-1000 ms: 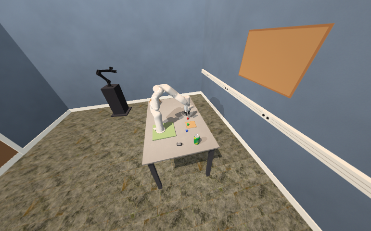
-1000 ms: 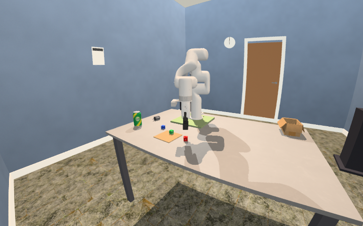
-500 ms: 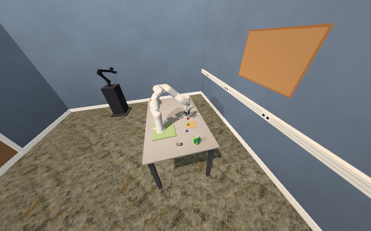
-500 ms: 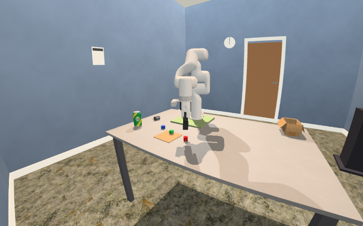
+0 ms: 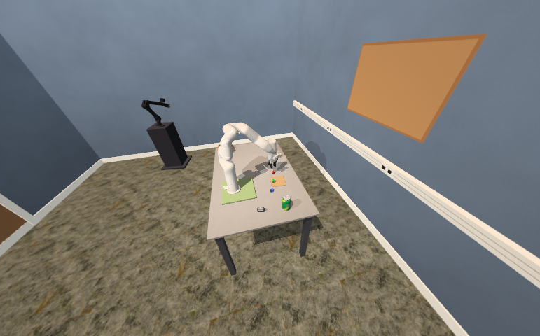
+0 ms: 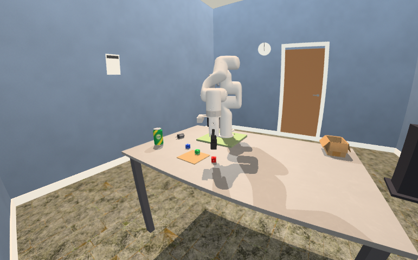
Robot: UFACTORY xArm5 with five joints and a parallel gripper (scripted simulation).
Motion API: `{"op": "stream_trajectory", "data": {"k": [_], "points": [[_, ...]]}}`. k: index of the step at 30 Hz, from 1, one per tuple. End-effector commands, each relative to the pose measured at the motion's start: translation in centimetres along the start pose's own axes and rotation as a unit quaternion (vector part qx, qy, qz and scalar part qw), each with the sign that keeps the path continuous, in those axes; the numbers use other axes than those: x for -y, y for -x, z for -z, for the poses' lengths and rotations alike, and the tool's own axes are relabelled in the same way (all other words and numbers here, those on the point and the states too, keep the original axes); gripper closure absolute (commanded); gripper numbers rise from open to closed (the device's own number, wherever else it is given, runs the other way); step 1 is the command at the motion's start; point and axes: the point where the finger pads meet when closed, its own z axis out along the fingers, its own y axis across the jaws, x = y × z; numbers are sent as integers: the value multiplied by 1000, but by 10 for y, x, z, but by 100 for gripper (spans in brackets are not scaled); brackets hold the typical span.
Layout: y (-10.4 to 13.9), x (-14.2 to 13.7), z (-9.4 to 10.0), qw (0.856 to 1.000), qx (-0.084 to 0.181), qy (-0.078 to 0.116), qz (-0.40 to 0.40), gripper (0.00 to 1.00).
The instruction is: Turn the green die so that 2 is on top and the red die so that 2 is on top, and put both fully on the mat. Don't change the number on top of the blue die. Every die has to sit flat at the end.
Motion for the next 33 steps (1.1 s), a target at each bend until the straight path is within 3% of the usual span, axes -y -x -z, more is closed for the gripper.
{"op": "stream_trajectory", "data": {"k": [1,33], "points": [[0,1,-2,1000,0,-2,0,58],[-1,1,-41,1000,0,-2,0,58]]}}
